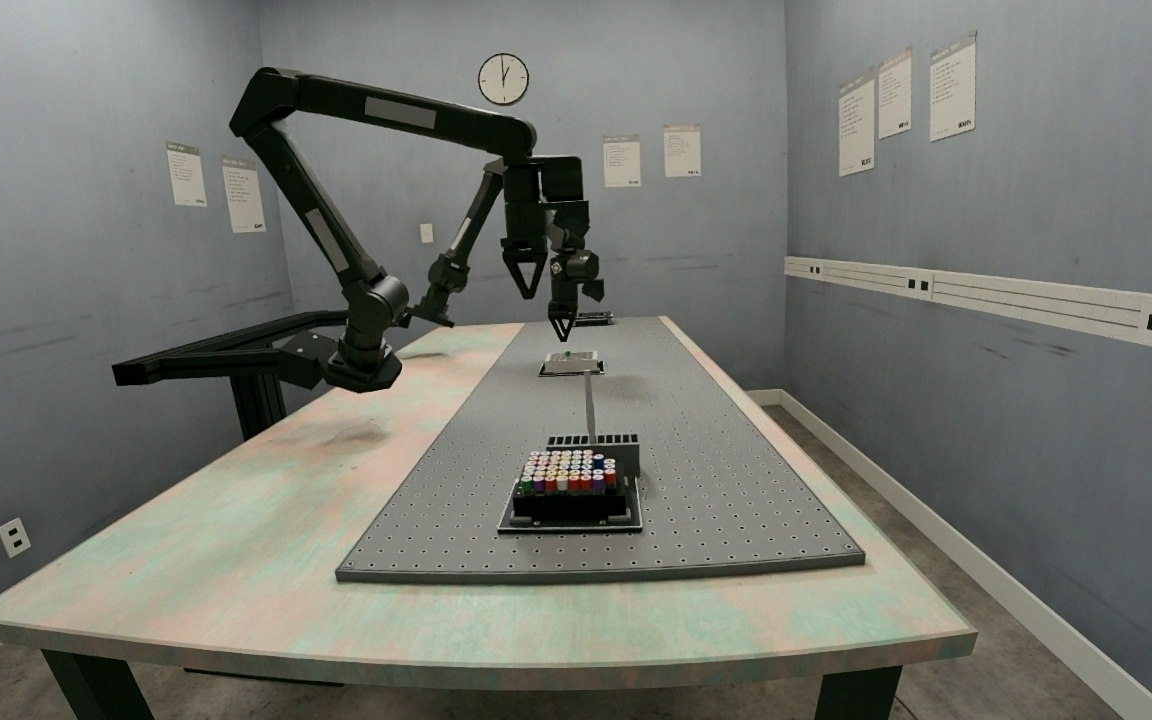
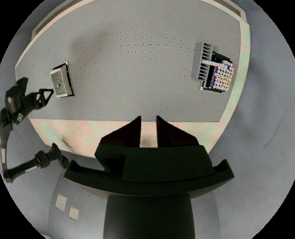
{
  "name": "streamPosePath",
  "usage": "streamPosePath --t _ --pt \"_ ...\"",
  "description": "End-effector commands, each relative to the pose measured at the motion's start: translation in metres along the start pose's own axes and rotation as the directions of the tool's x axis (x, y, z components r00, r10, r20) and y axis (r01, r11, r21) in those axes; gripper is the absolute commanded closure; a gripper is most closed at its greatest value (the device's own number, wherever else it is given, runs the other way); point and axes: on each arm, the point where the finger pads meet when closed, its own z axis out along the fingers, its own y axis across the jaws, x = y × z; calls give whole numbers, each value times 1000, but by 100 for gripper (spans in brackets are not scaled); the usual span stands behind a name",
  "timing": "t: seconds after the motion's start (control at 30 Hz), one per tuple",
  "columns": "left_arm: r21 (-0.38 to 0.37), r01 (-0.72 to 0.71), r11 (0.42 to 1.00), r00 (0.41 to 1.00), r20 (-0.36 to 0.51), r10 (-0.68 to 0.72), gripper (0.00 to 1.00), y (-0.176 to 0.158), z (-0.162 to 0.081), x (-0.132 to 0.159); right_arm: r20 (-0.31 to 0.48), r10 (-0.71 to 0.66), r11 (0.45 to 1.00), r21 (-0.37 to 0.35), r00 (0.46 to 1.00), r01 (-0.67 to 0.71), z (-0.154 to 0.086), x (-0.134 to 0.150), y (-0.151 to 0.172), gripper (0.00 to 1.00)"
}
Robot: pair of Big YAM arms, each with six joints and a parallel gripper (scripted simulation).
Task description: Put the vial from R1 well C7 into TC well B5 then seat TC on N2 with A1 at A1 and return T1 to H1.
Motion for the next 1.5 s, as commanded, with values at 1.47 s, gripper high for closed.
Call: streamPosePath --t 1.47 --pt "41 52 998 997 55 -55 0 -42 -13 -38 32 22 1000 6 999 -23 -12 -10 -4 76"
